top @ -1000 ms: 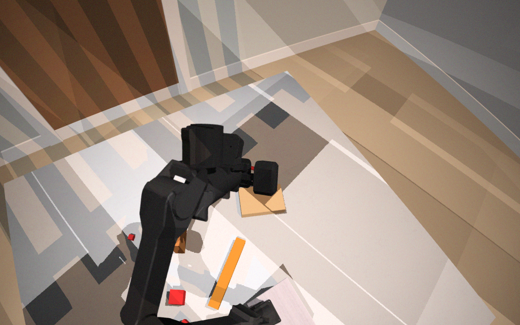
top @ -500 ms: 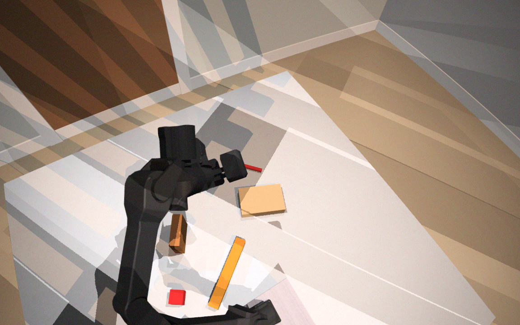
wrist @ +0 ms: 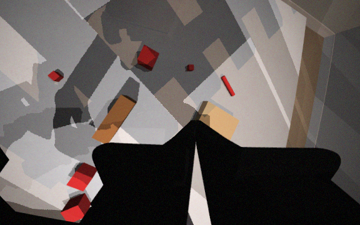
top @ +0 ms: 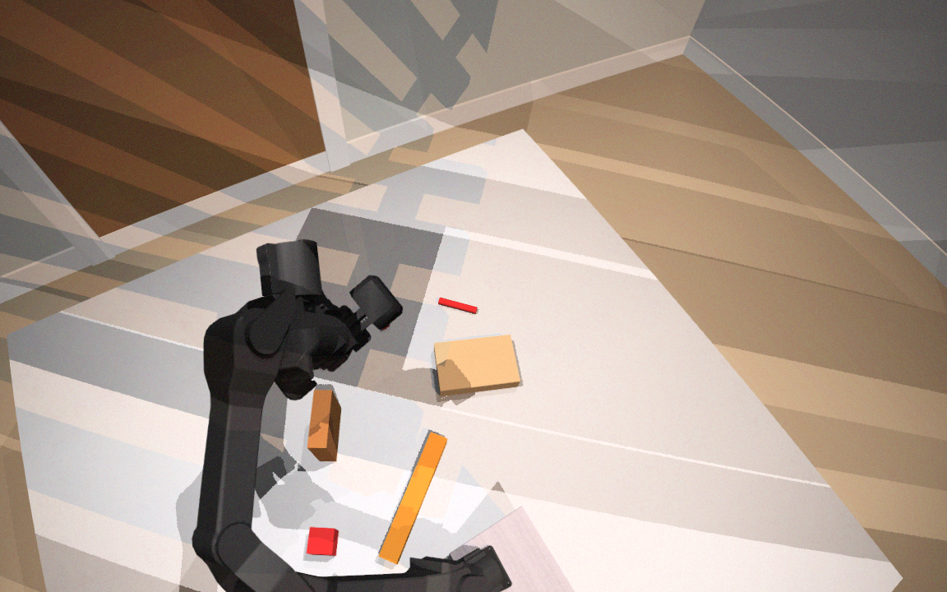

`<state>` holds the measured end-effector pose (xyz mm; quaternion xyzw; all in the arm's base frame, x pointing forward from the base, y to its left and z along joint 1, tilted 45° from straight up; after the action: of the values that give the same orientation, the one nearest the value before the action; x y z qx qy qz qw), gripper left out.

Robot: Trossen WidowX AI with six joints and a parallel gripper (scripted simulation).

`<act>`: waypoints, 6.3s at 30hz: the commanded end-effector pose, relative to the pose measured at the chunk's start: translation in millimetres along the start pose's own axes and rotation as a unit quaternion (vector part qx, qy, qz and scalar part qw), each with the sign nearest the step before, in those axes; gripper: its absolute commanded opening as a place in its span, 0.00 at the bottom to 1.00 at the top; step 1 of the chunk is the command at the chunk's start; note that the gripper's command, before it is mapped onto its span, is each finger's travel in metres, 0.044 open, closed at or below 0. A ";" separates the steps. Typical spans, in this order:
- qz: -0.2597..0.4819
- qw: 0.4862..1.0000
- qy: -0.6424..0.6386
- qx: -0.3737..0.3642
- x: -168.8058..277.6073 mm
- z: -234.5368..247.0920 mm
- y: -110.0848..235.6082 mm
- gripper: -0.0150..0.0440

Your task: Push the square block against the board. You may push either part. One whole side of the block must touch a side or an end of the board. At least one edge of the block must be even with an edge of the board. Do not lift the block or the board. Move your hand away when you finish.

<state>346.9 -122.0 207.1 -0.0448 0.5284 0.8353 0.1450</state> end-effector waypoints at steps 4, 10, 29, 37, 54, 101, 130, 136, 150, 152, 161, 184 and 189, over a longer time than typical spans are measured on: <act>0.024 0.995 0.089 -0.042 0.8 26.7 -16.1 0.25; 0.043 0.979 0.179 -0.084 3.0 55.0 -29.7 0.25; 0.070 0.874 0.426 -0.220 23.2 140.9 -64.2 0.25; 0.069 0.873 0.428 -0.222 38.2 157.6 -106.7 0.25; 0.070 0.873 0.428 -0.222 44.3 144.7 -111.4 0.25; 0.071 0.873 0.428 -0.221 59.7 113.1 -117.9 0.25; 0.071 0.873 0.429 -0.221 34.5 133.5 -84.7 0.25; 0.070 0.873 0.428 -0.222 29.8 127.2 -67.7 0.25; 0.070 0.873 0.428 -0.222 29.8 127.2 -67.7 0.25; 0.070 0.873 0.428 -0.222 29.8 127.2 -67.7 0.25; 0.070 0.873 0.428 -0.222 29.8 127.2 -67.7 0.25; 0.131 0.961 0.155 -0.186 44.8 64.9 -110.1 0.25; 0.145 0.971 0.075 -0.174 52.2 48.4 -120.7 0.25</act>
<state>339.5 -16.0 123.0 -0.0941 0.3831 0.9181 -0.0393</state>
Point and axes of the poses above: the point midway between the two fingers, 35 mm back from their tips, its own y axis back along the fingers, its own z axis across the jaws, x = y × z, the point moved 4 cm from there along y, back along the fingers, and after that the axes turned 13 degrees about -y, right-handed, at the moved point
